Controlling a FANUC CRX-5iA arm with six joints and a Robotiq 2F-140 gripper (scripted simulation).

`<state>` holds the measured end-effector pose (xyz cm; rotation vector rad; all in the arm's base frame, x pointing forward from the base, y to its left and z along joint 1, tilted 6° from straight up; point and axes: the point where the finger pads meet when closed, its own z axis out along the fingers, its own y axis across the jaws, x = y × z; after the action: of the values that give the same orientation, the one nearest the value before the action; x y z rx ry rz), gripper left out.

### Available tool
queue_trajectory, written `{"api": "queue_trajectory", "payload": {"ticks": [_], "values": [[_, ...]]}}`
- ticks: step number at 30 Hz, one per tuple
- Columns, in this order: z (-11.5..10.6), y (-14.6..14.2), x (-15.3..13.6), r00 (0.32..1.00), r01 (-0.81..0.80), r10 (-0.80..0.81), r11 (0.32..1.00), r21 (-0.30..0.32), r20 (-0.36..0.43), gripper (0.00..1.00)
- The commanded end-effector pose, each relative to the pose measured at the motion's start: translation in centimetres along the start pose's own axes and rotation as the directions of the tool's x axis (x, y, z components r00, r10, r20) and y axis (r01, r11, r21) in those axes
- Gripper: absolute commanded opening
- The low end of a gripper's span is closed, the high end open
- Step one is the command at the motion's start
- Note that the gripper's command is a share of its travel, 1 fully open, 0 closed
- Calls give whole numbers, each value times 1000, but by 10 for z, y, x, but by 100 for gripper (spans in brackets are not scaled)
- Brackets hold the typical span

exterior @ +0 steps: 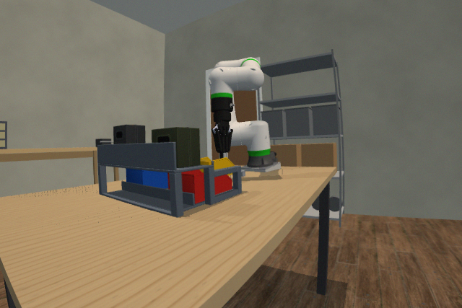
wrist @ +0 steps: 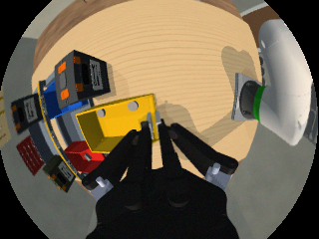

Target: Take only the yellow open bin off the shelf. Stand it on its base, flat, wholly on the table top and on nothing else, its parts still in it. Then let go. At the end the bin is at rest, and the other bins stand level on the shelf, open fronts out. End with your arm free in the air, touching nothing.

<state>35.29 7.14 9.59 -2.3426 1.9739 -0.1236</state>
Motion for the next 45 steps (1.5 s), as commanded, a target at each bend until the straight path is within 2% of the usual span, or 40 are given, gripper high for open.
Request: {"api": "queue_trajectory", "payload": {"ticks": [1,45], "values": [[4,0,0,1000,0,0,1000,1,0,0],[23,0,0,1000,0,0,1000,1,0,0]]}}
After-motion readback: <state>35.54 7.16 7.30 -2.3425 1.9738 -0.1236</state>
